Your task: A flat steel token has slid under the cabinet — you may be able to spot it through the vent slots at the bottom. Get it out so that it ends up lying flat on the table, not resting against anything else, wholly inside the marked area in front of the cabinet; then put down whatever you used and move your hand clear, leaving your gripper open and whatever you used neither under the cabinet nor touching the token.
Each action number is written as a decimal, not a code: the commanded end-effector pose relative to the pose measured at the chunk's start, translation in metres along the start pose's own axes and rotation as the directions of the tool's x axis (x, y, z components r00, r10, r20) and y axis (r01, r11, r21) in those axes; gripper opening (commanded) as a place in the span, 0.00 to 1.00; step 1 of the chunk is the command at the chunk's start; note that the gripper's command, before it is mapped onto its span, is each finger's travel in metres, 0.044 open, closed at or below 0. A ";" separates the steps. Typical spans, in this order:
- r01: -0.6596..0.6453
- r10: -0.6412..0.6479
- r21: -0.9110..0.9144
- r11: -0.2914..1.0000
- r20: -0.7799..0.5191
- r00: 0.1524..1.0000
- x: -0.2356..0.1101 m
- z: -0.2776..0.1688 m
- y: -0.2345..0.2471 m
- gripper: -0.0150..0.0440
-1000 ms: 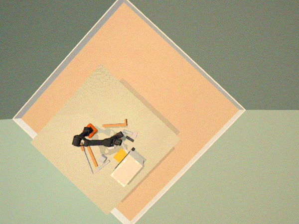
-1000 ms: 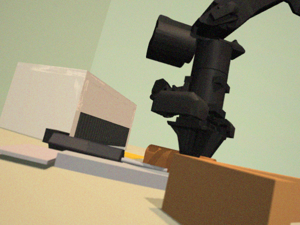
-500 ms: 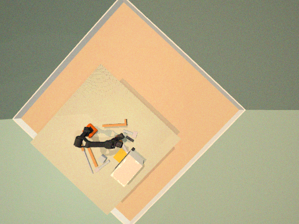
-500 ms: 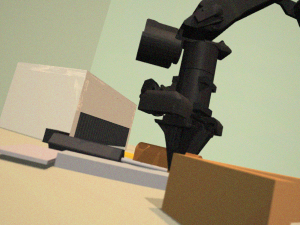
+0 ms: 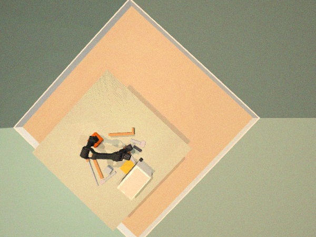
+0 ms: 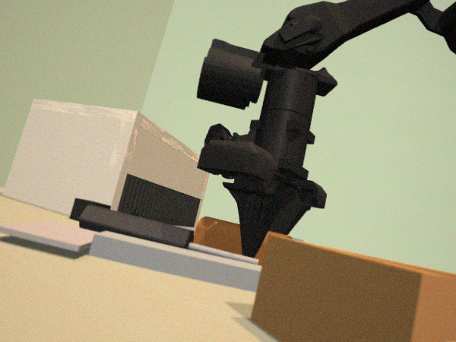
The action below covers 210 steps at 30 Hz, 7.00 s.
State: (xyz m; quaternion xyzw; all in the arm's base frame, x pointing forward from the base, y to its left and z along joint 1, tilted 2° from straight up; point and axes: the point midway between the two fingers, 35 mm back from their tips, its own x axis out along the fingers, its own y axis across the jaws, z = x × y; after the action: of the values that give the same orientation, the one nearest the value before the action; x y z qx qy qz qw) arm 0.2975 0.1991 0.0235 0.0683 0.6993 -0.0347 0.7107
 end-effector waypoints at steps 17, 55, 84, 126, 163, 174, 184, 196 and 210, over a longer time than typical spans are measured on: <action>-0.001 0.001 -0.002 1.000 0.007 1.000 -0.001 0.028 0.000 0.25; -0.001 0.001 -0.002 1.000 0.011 1.000 -0.002 0.070 -0.001 0.25; 0.001 -0.001 -0.002 1.000 0.012 1.000 -0.002 0.082 -0.021 0.25; 0.001 -0.001 -0.002 1.000 0.009 1.000 -0.001 0.050 -0.025 0.25; 0.001 -0.001 -0.002 1.000 0.004 1.000 0.000 0.005 -0.023 0.25; 0.001 -0.001 -0.002 1.000 0.003 1.000 0.001 -0.010 -0.022 0.25; 0.000 0.000 -0.002 1.000 0.001 1.000 0.001 -0.025 -0.021 0.25; 0.000 0.000 -0.002 1.000 0.000 1.000 0.001 -0.043 -0.020 0.25; 0.000 0.000 -0.002 1.000 -0.003 1.000 0.002 -0.067 -0.019 0.25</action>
State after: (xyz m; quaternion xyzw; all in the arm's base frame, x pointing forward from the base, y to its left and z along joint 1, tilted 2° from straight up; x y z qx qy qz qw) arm 0.2351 0.1899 0.0211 0.0672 0.6999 -0.0323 0.7104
